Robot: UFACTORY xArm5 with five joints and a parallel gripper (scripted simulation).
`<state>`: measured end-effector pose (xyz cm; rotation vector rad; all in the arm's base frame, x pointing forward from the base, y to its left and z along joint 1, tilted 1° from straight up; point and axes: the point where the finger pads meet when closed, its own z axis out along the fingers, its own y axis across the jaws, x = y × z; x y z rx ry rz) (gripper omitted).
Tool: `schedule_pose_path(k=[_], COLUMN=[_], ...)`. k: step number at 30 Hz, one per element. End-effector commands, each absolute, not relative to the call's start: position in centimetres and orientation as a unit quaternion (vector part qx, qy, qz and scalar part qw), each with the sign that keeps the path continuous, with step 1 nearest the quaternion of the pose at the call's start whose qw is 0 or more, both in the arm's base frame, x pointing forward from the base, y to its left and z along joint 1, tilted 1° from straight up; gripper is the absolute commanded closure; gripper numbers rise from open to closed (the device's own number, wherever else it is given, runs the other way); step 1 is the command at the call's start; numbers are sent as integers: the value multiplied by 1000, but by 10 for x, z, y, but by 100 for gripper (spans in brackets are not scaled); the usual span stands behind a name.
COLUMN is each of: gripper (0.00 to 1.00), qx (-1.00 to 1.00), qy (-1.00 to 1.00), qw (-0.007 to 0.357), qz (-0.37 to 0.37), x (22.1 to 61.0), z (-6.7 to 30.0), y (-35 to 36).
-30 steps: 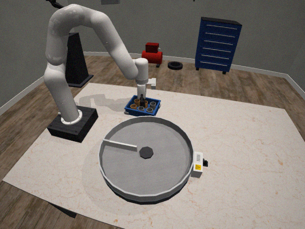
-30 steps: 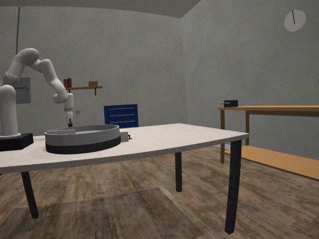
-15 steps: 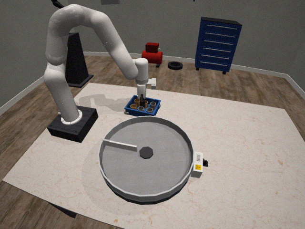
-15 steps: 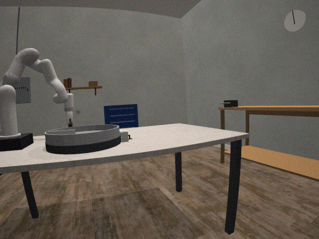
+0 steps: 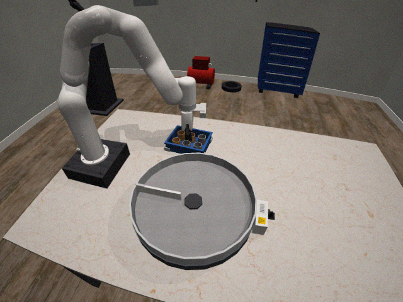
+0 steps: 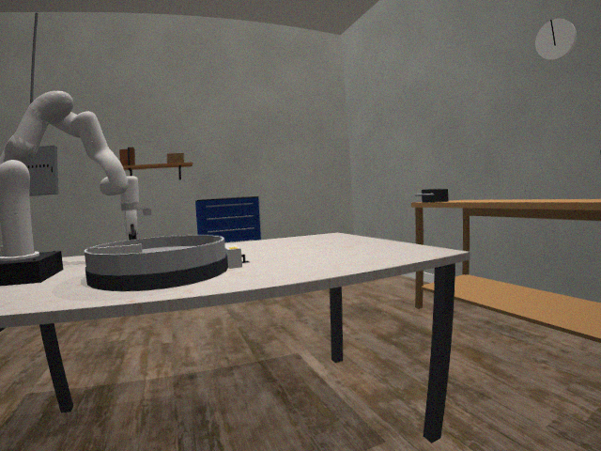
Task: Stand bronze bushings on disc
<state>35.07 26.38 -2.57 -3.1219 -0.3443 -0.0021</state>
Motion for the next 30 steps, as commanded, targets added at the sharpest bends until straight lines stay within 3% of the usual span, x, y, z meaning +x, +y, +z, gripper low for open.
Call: schedule_pose_path(k=[1, 30], gripper=[100, 100], qx=[-994, -994], qy=[-110, -110], qw=[1, 1], qz=[-2, -2], x=[352, 352], z=[-25, -16], y=[265, 265])
